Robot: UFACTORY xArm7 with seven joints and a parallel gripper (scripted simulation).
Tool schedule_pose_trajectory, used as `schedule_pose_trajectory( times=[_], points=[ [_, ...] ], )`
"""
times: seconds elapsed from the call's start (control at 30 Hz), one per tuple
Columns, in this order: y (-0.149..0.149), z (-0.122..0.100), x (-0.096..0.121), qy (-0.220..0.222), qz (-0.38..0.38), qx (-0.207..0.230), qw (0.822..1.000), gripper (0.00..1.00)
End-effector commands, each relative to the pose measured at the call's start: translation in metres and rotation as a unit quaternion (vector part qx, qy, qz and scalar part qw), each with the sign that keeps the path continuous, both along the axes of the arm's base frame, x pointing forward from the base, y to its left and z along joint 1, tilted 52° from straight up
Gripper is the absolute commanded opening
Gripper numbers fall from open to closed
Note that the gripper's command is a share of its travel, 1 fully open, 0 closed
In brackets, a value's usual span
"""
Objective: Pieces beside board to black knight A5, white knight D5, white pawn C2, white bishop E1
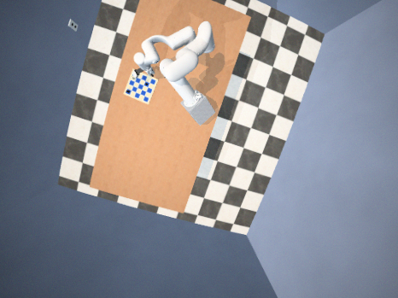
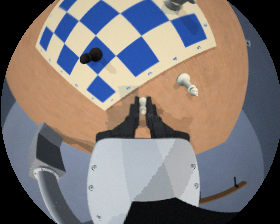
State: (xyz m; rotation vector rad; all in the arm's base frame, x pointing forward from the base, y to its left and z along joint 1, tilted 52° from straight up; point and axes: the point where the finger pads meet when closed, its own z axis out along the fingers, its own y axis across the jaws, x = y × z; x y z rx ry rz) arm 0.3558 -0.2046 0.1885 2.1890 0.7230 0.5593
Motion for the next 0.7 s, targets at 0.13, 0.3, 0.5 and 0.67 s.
schedule_pose_trajectory(
  times=[0.13, 0.3, 0.5, 0.67],
  points=[
    [0.002, 0.003, -0.003, 0.000, 0.000, 0.000, 1.000, 0.00],
    [0.007, 0.009, -0.009, 0.000, 0.000, 0.000, 1.000, 0.00],
    [0.013, 0.016, -0.015, 0.000, 0.000, -0.001, 1.000, 0.00],
    [0.022, 0.027, -0.025, 0.000, 0.000, -0.001, 1.000, 0.00]
  ],
)
